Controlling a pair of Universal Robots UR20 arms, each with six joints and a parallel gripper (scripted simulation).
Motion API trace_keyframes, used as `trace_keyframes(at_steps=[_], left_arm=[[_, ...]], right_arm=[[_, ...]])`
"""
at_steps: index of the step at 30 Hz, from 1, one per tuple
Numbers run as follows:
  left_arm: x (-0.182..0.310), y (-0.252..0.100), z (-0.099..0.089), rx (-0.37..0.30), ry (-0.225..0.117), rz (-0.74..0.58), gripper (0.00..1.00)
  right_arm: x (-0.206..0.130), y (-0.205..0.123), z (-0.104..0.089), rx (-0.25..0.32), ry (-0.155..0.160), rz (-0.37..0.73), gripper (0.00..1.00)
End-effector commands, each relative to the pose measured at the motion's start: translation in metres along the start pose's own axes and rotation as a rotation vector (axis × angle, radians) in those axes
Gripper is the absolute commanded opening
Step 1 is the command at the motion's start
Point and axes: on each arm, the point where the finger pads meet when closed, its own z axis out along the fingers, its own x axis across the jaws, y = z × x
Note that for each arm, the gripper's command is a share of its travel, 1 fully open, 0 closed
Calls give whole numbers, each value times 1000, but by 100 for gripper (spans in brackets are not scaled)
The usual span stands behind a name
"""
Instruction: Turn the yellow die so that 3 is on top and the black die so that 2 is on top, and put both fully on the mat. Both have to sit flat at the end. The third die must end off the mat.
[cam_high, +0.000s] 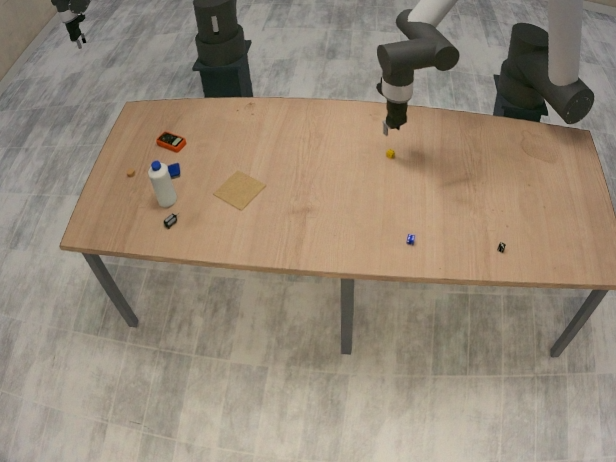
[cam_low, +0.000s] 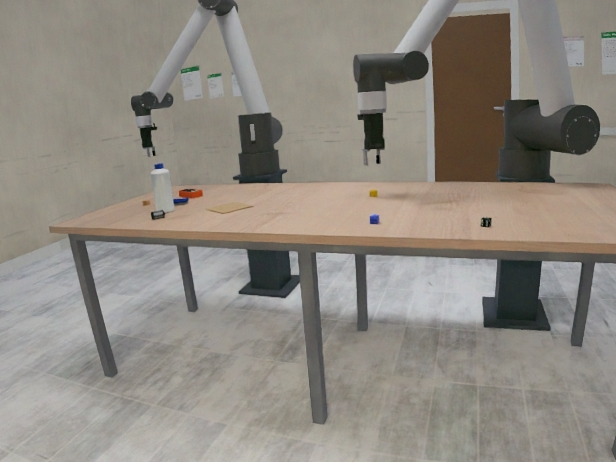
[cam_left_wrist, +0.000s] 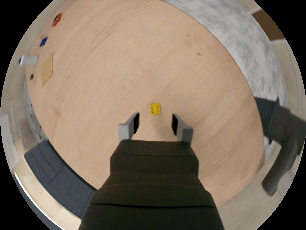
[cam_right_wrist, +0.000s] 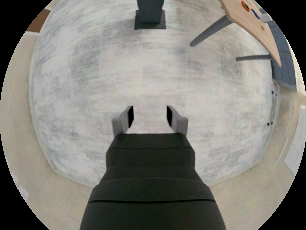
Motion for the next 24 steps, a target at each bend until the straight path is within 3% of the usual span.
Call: trace_keyframes(at_steps=[1, 11, 14, 15, 24], left_arm=[[0, -2, 4, 4, -1, 174, 100], [1, -3, 13, 3, -1, 441, 100], [1, -3, 13, 3, -1, 455, 100], [2, -3, 16, 3, -2, 543, 100], [2, -2, 23, 3, -2, 746, 100]], right_arm=[[0, 1, -1, -1, 0, 0, 100], [0, 1, -1, -1, 0, 0, 100], [0, 1, -1, -1, 0, 0, 100], [0, 1, -1, -1, 0, 0, 100], [0, 1, -1, -1, 0, 0, 100]])
